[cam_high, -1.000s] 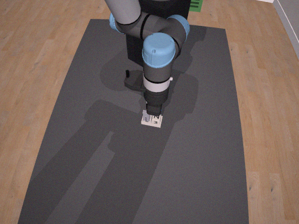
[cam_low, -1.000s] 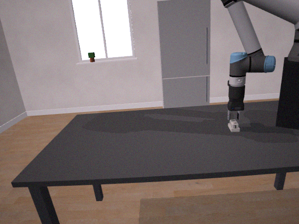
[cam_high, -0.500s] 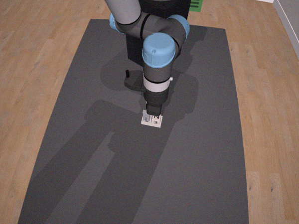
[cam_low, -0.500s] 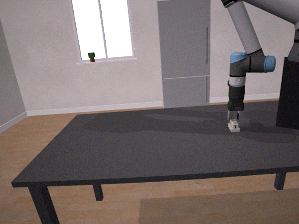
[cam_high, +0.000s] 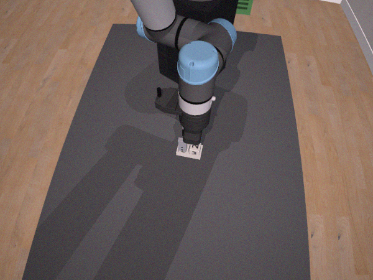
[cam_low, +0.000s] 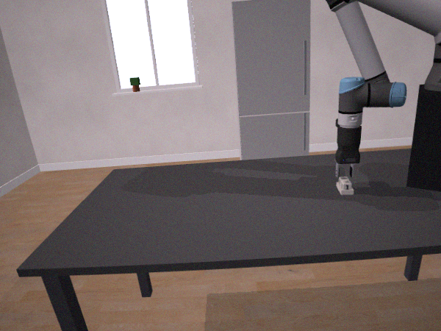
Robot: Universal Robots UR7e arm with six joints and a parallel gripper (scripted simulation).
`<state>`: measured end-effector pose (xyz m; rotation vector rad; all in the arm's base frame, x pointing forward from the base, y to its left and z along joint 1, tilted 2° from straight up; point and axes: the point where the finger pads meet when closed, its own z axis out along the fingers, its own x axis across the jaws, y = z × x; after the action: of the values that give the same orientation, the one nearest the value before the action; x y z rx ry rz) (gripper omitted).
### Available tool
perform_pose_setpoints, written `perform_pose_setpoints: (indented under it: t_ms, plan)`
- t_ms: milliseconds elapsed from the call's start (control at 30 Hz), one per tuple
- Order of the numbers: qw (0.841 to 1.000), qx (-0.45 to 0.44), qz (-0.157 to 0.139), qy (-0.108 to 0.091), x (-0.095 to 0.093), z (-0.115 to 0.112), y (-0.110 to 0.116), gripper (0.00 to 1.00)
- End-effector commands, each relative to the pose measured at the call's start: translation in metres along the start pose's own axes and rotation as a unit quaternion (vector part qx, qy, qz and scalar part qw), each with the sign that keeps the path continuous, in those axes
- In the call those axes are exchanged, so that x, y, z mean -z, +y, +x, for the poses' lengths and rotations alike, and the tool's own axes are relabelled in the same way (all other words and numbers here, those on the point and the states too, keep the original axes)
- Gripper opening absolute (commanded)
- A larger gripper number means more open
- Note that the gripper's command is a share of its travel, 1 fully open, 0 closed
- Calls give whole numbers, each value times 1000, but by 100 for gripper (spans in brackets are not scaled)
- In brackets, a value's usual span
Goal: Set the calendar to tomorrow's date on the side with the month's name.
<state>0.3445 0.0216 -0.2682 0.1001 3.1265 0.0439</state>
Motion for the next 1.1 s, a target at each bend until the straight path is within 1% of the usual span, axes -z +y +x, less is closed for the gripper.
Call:
perform_pose_setpoints:
  t_ms: [0, 267, 700, 1067]
  plan:
    - [1000, 0, 0, -1, 0, 0, 0, 87]
    - [1000, 0, 0, -1, -4, 0, 0, 87]
    - [1000, 0, 0, -1, -24, 0, 0, 87]
    - [1000, 0, 0, -1, -28, 0, 0, 87]
